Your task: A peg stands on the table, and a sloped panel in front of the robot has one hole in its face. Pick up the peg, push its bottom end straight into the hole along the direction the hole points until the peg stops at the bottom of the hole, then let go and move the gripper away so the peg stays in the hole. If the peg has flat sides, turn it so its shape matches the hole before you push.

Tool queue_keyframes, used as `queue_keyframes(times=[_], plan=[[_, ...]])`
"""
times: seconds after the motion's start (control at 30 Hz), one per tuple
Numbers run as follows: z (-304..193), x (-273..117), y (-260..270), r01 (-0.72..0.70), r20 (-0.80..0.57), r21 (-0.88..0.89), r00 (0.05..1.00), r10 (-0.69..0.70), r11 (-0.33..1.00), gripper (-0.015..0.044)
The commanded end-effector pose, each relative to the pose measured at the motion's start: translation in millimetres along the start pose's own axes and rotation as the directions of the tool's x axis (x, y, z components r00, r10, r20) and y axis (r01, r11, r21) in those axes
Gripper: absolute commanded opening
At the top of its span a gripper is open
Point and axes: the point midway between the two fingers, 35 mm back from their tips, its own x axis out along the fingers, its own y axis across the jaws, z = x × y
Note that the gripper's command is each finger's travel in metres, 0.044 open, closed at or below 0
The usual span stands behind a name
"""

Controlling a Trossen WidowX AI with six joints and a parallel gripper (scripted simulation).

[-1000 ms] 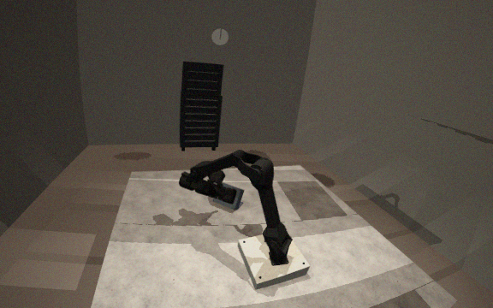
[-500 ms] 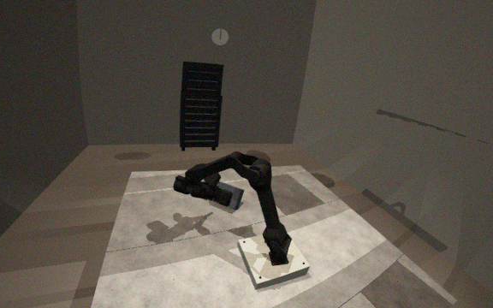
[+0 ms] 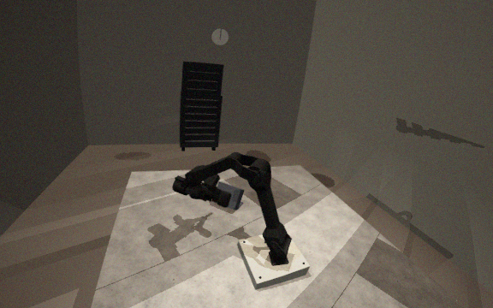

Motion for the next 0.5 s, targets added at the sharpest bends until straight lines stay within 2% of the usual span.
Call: queue_keyframes(times=[0.0, 0.47], plan=[[-0.8, 5.9, 0.0, -0.002, 0.007, -0.005, 1.000, 0.002, 1.000, 0.0000], [-1.6, 23.9, 2.8, -0.017, 0.020, 0.003, 1.000, 0.017, 1.000, 0.0000]])
